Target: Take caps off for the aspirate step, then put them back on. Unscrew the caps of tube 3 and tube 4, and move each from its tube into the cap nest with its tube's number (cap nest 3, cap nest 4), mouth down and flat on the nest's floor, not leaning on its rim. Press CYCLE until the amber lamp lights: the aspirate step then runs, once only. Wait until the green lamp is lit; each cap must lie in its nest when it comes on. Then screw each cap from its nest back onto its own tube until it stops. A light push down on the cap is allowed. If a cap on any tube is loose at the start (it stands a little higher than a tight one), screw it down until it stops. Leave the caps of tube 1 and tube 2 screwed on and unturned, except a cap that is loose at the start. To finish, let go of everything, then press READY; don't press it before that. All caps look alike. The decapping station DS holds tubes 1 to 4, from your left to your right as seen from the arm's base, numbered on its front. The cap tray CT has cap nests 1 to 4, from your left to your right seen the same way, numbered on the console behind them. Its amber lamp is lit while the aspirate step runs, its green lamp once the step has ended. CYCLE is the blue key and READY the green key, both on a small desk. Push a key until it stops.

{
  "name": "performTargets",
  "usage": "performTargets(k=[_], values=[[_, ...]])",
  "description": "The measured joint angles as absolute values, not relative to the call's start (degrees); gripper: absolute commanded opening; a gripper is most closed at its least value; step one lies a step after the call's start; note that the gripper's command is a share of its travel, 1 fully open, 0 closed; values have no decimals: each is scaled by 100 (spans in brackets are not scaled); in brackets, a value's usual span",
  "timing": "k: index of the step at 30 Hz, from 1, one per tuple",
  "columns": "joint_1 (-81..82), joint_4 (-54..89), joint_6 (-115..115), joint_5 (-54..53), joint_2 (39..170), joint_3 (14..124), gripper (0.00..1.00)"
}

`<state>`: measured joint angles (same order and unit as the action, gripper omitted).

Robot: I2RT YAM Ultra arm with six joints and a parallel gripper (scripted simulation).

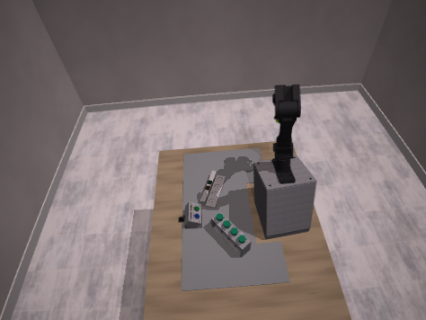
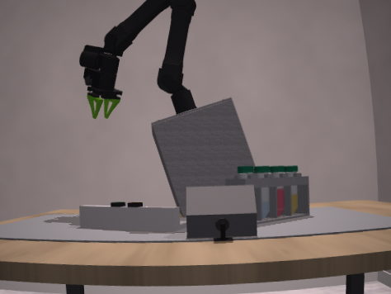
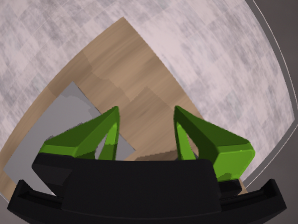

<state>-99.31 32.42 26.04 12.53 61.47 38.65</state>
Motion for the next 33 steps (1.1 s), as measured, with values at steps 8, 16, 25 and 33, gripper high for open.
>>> performTargets(k=[8, 16, 25, 33], values=[[-9647, 3229, 2469, 1243, 6226, 3804, 49], [-8927, 3144, 2161, 1227, 6713, 3903, 49], [-8357, 3070, 1743, 1223, 7067, 4014, 49], [-7596, 2989, 1500, 1269, 7489, 4088, 49]])
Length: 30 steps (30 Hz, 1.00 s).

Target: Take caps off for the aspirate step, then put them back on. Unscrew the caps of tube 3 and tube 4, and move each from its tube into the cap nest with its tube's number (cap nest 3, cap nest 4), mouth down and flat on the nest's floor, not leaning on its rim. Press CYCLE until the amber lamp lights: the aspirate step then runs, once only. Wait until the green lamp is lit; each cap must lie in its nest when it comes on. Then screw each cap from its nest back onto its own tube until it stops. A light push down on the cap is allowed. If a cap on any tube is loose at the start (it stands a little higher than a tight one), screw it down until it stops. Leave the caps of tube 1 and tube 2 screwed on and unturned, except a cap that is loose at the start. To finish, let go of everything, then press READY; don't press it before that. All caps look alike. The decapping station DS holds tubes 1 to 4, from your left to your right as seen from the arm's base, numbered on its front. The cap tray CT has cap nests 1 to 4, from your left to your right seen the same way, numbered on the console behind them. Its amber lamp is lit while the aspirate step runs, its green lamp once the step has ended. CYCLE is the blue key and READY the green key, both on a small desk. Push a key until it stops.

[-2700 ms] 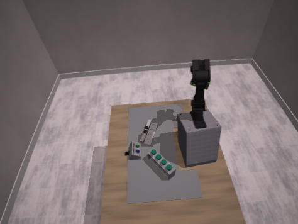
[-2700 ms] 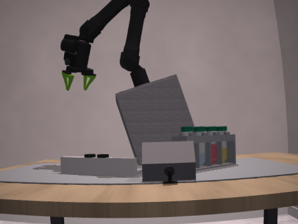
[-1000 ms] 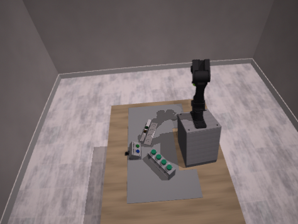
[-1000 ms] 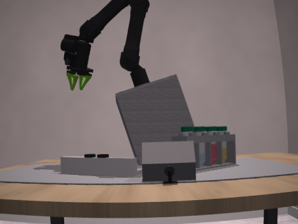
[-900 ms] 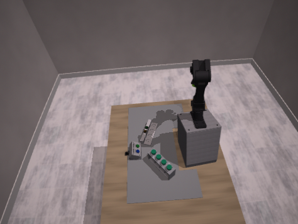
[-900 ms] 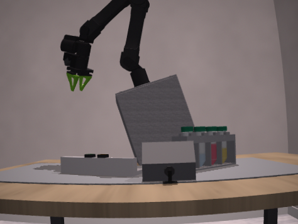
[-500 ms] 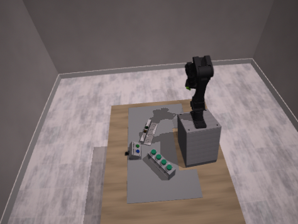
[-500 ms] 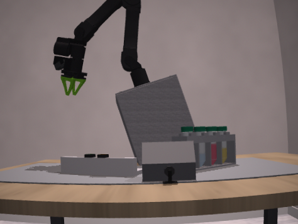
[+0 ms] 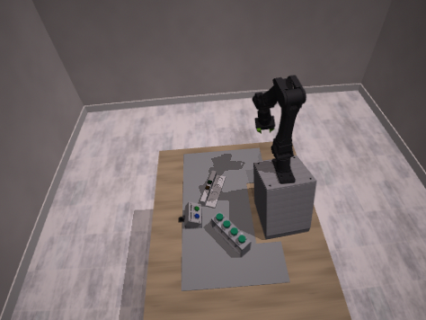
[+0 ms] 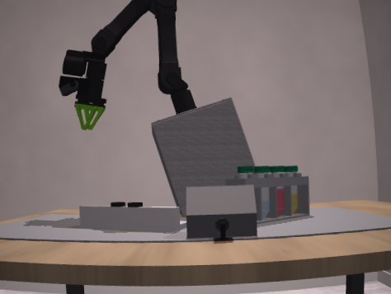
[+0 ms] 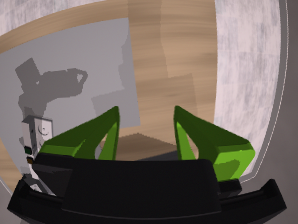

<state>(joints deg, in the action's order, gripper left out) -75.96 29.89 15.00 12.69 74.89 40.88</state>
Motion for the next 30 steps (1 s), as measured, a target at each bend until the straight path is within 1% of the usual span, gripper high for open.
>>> performTargets(k=[30], values=[[-5321, 2711, 558, 1404, 8796, 4386, 49]])
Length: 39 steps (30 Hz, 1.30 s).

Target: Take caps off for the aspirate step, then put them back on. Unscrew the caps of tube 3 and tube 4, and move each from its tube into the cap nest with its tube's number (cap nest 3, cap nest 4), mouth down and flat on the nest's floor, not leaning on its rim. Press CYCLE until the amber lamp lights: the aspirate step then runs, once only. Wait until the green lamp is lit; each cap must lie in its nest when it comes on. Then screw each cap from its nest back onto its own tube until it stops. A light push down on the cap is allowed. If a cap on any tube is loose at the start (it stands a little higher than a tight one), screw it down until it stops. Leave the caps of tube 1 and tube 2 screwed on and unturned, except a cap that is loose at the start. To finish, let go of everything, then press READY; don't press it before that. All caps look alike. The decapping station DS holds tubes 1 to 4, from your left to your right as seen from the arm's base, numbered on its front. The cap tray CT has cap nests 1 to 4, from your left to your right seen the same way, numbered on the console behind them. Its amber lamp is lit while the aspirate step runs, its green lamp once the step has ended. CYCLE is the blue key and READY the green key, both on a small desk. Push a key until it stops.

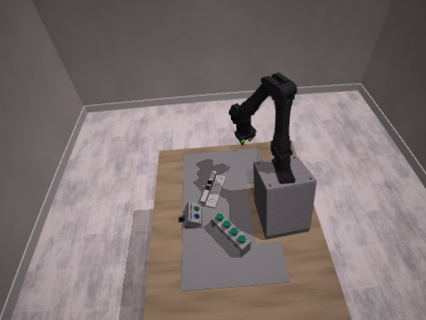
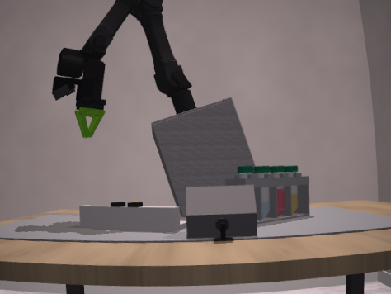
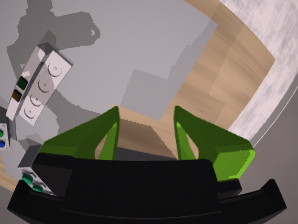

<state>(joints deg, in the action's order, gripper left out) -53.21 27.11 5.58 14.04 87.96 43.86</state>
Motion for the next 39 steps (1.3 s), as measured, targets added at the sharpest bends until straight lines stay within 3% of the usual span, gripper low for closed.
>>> performTargets(k=[39], values=[[-2355, 2357, -613, 1568, 10497, 4762, 49]])
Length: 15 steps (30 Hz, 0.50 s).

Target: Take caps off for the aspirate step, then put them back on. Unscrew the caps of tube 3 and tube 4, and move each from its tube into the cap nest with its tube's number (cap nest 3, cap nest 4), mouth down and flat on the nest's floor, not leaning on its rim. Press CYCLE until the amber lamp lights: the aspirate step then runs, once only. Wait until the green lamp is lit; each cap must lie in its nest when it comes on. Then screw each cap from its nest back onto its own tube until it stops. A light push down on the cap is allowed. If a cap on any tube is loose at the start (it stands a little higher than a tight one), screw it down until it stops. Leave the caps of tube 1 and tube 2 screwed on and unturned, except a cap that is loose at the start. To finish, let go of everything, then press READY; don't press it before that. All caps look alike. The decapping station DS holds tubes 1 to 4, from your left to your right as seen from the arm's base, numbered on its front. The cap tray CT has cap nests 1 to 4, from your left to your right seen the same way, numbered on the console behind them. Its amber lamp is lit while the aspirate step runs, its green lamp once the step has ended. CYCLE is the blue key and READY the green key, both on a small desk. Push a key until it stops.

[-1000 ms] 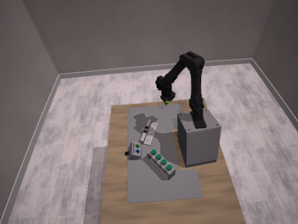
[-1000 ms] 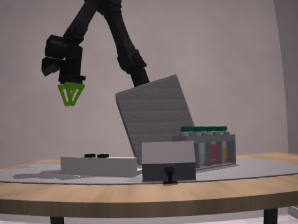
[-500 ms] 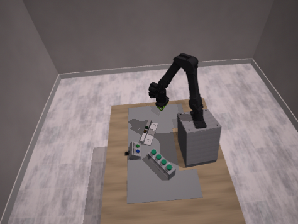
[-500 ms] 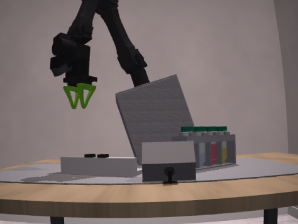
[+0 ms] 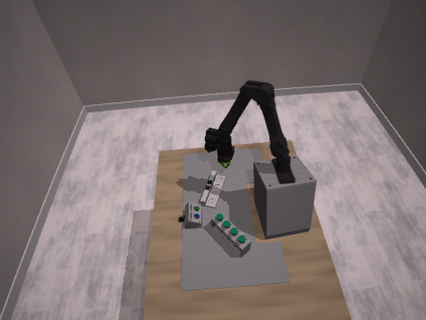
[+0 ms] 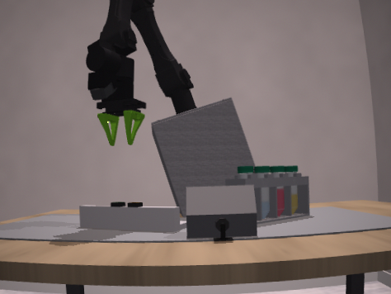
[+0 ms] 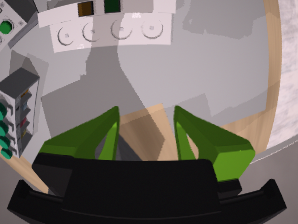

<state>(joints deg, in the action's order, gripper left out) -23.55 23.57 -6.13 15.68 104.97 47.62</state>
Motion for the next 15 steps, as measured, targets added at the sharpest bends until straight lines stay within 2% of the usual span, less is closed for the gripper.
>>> performTargets(k=[15], values=[[-1247, 2224, -1041, 1627, 11133, 4904, 49]])
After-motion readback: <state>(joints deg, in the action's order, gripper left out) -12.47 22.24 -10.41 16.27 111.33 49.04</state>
